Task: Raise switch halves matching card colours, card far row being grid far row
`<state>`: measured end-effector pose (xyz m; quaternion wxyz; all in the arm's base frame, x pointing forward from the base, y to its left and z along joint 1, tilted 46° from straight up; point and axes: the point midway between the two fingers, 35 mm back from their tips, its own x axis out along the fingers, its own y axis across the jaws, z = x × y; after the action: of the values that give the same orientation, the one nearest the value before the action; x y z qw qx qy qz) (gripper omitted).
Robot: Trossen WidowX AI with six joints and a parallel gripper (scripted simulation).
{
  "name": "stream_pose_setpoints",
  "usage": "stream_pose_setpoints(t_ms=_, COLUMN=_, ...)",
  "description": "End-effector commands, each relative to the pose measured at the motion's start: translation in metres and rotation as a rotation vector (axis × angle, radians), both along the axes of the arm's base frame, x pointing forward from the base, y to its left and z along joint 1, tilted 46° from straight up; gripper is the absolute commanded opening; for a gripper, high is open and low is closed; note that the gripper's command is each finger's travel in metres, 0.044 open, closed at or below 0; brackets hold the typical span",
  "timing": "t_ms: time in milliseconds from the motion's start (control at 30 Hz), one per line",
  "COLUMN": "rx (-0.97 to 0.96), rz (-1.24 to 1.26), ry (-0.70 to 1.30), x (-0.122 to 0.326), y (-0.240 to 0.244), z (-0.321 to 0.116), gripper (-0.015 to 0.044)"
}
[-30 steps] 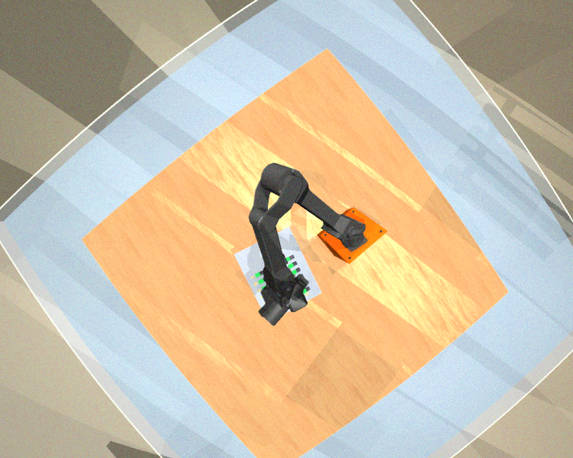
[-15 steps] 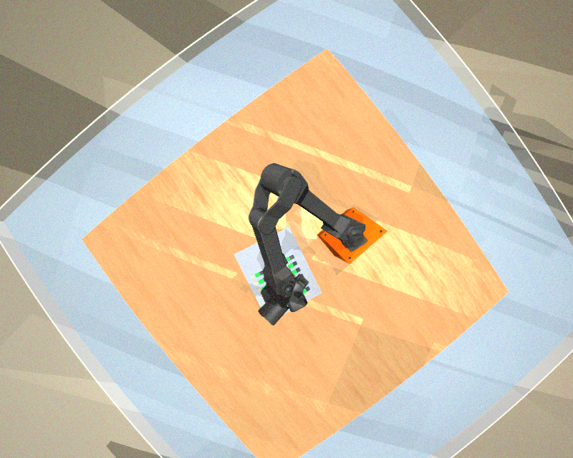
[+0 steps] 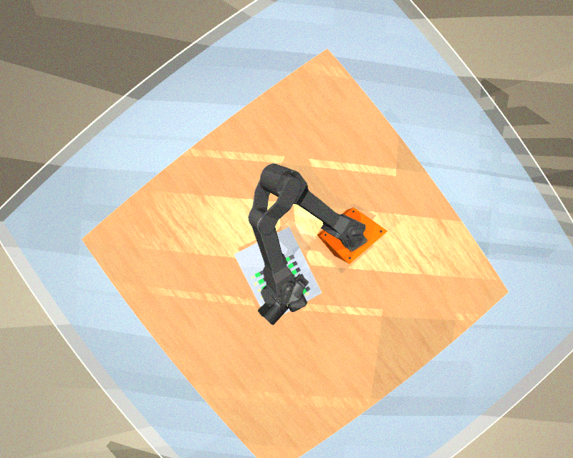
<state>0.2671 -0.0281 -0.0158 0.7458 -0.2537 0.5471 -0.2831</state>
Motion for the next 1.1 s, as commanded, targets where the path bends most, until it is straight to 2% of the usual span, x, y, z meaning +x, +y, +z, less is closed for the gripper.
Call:
stream_pose_setpoints(t_ms=0, rx=-0.005, rz=0.002, ry=0.006, x=-0.001, y=-0.001, z=-0.001, gripper=0.0)
stream_pose_setpoints(t_ms=467, rx=-0.005, rz=0.002, ry=0.006, x=-0.001, y=-0.003, z=-0.002, gripper=0.0)
stream_pose_setpoints(t_ms=700, rx=-0.006, rz=0.02, ry=-0.011, x=-0.018, y=0.042, z=0.039, gripper=0.0)
stream_pose_setpoints(t_ms=1067, rx=-0.007, rz=0.02, ry=-0.011, x=-0.022, y=0.025, z=0.059, gripper=0.0)
